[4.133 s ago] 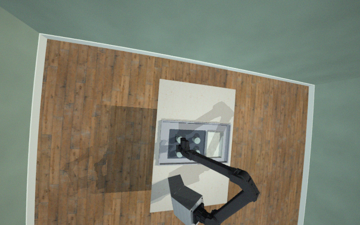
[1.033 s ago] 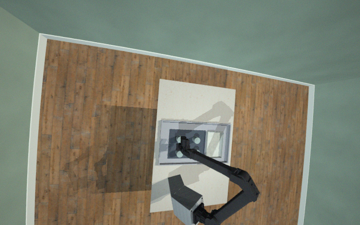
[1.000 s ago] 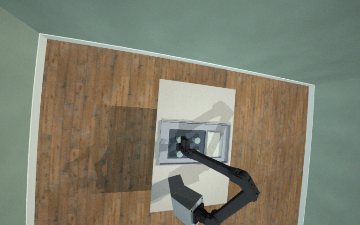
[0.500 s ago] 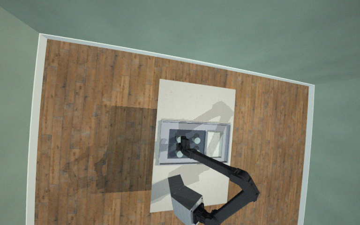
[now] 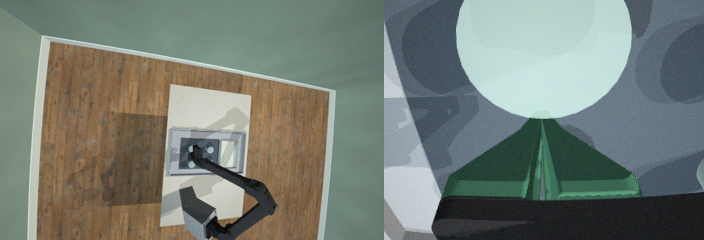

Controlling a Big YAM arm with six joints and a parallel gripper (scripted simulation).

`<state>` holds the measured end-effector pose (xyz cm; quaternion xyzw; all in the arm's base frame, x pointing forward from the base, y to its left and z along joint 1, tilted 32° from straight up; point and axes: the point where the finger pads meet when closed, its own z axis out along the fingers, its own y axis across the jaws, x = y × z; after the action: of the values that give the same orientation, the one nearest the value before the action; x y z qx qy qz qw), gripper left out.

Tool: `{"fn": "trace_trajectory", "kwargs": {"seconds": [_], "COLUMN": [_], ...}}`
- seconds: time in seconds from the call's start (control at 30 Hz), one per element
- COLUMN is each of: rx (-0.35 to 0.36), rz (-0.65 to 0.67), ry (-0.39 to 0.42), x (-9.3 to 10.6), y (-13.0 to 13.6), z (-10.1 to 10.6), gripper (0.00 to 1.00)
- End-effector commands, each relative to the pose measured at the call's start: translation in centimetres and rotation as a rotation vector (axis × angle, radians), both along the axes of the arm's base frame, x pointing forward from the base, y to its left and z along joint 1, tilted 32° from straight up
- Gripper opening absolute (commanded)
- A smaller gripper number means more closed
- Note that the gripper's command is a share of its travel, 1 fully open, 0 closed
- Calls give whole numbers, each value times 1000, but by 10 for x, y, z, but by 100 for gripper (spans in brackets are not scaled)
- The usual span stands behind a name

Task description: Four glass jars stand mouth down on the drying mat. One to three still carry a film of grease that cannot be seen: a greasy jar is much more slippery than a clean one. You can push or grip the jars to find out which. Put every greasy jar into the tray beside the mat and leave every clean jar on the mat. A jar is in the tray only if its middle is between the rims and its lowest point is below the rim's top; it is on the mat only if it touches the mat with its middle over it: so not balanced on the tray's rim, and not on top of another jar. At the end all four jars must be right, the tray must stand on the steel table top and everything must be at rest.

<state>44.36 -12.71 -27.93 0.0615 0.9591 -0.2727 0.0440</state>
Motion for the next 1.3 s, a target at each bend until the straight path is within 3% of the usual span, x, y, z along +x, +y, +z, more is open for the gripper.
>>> {"fn": "trace_trajectory", "kwargs": {"seconds": [0.0, 1.27], "rx": [2, 2], "rz": [-2, -2], "ry": [1, 1], "x": [7, 11], "y": [-6, -6], "z": [2, 2], "gripper": [0, 0]}}
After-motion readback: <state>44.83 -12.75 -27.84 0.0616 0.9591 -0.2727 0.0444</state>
